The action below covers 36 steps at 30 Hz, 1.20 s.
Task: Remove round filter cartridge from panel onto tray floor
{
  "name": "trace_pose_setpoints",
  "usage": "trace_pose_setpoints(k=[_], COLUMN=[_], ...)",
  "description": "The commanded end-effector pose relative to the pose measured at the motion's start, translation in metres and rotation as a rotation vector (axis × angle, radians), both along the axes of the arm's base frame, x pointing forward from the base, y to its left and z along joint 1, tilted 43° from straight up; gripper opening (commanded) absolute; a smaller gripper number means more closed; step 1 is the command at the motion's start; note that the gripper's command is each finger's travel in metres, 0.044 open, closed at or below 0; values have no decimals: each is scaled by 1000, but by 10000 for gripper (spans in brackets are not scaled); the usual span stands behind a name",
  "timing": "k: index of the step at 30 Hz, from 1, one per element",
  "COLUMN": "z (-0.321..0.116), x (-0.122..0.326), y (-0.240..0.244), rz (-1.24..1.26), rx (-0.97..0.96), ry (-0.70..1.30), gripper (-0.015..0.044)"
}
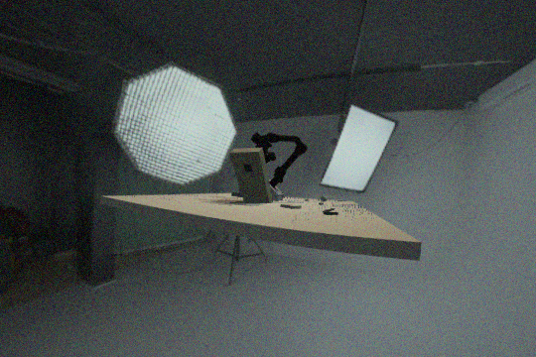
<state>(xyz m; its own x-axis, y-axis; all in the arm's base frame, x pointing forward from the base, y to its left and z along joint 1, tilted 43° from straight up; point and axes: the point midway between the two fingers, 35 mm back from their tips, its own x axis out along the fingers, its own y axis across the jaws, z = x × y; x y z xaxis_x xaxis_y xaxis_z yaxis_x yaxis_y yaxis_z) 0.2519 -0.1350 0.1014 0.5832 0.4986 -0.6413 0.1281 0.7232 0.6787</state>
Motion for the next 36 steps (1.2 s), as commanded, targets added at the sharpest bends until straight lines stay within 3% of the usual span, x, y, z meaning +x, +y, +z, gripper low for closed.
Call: trace_pose_setpoints(k=[1,9,27,36], z=[13,32,-34,-66], x=[-9,-26,-33,-75], y=[-12,-27,-83,-115], rz=[-2,-2,-2,-243], rx=[-9,-4,-9,37], ry=[-3,-8,-10,264], gripper=[0,0,0,0])
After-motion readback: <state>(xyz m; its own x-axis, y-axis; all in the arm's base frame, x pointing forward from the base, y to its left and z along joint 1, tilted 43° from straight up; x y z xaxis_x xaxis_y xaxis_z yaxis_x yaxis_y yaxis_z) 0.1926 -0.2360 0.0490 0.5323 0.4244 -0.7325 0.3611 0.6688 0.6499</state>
